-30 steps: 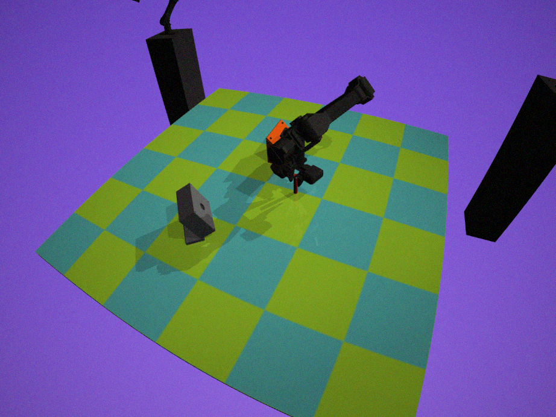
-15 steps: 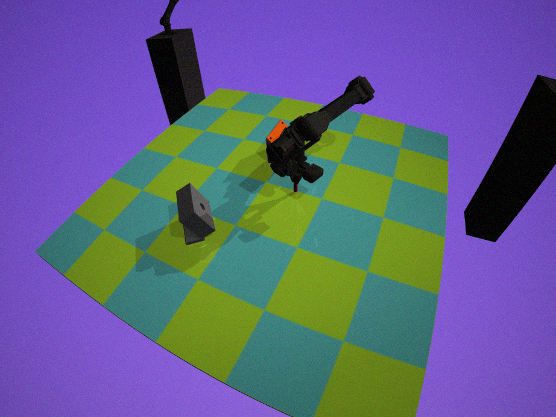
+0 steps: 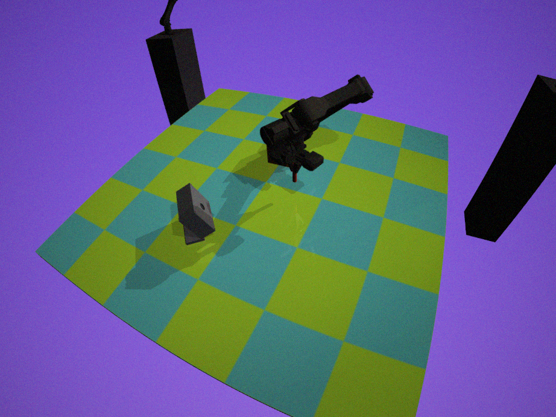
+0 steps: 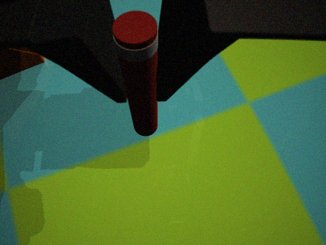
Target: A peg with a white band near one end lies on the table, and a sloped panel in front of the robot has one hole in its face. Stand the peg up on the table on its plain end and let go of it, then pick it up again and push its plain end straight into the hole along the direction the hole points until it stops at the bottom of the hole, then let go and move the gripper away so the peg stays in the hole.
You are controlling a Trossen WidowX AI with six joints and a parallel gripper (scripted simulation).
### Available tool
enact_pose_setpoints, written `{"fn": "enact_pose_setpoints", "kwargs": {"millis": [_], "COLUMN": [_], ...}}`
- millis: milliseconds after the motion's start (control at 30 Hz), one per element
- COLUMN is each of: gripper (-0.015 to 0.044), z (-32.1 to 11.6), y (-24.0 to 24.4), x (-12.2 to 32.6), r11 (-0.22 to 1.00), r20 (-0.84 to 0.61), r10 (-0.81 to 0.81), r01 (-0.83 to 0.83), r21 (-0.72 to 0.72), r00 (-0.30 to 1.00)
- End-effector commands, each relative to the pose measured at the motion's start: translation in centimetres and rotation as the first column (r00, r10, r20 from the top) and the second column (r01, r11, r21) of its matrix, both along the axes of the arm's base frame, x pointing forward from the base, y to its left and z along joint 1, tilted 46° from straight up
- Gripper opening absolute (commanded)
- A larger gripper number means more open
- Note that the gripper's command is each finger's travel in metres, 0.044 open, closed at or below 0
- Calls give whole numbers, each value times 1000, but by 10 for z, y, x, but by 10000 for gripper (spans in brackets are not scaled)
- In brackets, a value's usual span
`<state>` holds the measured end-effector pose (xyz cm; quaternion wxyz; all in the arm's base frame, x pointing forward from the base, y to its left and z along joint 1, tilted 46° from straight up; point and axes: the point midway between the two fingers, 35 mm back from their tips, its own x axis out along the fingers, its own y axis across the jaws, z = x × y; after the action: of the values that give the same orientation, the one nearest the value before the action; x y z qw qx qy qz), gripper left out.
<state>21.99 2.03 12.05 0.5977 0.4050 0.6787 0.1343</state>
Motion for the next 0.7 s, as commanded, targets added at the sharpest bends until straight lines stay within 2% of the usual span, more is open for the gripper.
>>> {"fn": "enact_pose_setpoints", "kwargs": {"millis": [0,167,667], "gripper": [0,0,0], "z": [8,14,-8], "y": [-9,-15,-23], "x": [0,0,7], "r11": [1000,1000,993], "r20": [-1,-1,-4], "r10": [3,4,-5], "r01": [-3,-4,4], "r21": [-1,-2,-119], "r00": [1000,1000,1000]}}
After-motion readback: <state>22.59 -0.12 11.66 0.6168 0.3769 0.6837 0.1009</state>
